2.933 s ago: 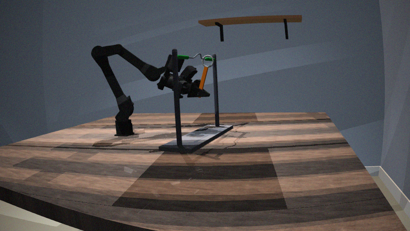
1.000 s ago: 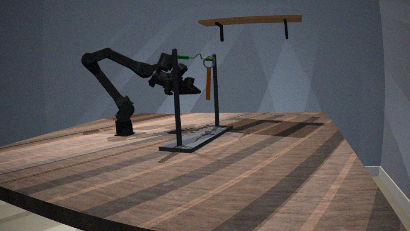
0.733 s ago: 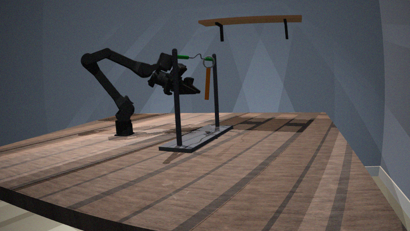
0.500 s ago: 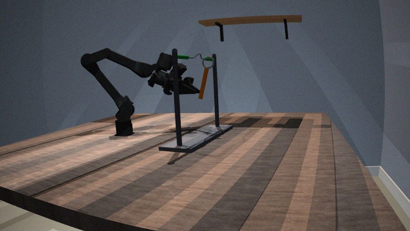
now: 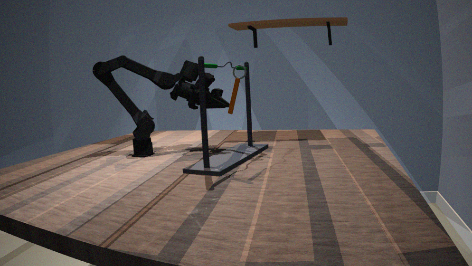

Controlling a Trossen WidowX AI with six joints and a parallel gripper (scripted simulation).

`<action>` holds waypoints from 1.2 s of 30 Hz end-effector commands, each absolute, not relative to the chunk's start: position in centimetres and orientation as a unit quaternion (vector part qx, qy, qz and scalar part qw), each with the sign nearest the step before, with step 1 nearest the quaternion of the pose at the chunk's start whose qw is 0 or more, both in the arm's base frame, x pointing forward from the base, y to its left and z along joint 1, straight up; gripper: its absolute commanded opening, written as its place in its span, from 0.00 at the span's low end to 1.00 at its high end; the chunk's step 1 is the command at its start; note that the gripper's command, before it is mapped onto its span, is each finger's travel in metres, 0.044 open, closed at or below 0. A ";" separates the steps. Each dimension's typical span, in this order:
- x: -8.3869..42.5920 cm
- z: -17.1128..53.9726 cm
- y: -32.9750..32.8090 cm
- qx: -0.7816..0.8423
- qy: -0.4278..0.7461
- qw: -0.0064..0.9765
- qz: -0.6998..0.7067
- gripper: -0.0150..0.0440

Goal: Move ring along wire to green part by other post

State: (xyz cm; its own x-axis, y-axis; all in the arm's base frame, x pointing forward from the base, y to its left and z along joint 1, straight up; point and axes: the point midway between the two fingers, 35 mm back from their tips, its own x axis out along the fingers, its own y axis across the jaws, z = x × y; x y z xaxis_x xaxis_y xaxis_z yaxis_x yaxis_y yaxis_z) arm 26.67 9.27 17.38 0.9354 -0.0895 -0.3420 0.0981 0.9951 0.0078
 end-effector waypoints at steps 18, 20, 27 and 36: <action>23.4 18.6 9.7 0.012 0.175 0.983 -0.049 0.75; 22.1 19.1 9.6 0.011 0.172 0.984 -0.048 0.84; 22.0 19.1 9.5 0.011 0.172 0.984 -0.048 1.00; 22.0 19.1 9.5 0.011 0.172 0.984 -0.048 1.00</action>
